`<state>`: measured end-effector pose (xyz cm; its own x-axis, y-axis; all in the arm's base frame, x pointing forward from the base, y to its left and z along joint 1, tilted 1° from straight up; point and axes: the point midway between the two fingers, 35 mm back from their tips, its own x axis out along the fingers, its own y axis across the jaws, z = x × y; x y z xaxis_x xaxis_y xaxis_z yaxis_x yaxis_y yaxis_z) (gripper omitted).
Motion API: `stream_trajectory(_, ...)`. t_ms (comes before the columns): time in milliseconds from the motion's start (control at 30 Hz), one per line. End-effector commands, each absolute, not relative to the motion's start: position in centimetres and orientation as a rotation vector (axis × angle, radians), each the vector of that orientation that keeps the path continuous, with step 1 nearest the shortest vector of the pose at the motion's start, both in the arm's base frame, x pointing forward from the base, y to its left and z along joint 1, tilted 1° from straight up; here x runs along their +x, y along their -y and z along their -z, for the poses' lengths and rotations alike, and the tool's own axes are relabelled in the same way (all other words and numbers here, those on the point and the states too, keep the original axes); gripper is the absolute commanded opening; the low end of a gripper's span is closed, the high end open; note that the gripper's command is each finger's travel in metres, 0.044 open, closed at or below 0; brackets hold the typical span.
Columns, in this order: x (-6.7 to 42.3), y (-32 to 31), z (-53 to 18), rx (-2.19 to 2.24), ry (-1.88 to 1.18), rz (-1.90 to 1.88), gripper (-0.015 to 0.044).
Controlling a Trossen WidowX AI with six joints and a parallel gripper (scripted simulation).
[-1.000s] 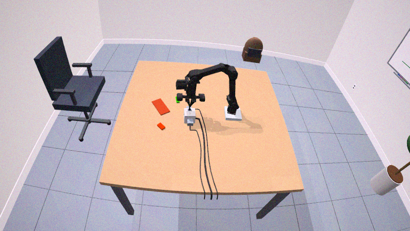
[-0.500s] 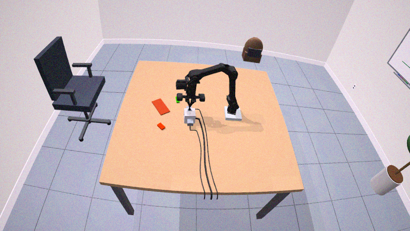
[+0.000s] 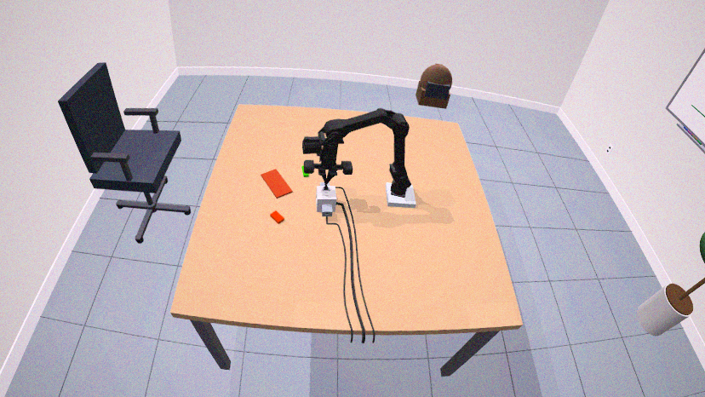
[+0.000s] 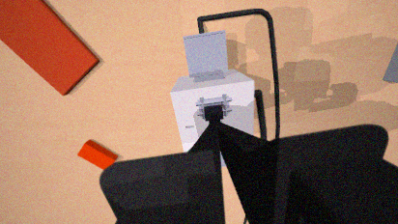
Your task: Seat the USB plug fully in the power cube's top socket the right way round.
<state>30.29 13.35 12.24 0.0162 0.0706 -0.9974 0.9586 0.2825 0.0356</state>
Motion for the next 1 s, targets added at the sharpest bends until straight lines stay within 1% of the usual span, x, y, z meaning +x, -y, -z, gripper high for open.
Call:
stream_trajectory(0, 30.15, -13.26, -11.68, 1.046, -1.368, 0.958, 0.0000)
stream_trajectory(100, 30.29, -13.36, -12.24, 1.054, -1.361, 0.943, 0.0079)
stream_trajectory(133, 30.29, -13.36, -12.24, 1.054, -1.361, 0.943, 0.0095)
stream_trajectory(967, 30.29, -13.36, -12.24, 1.054, -1.361, 0.943, 0.0095)
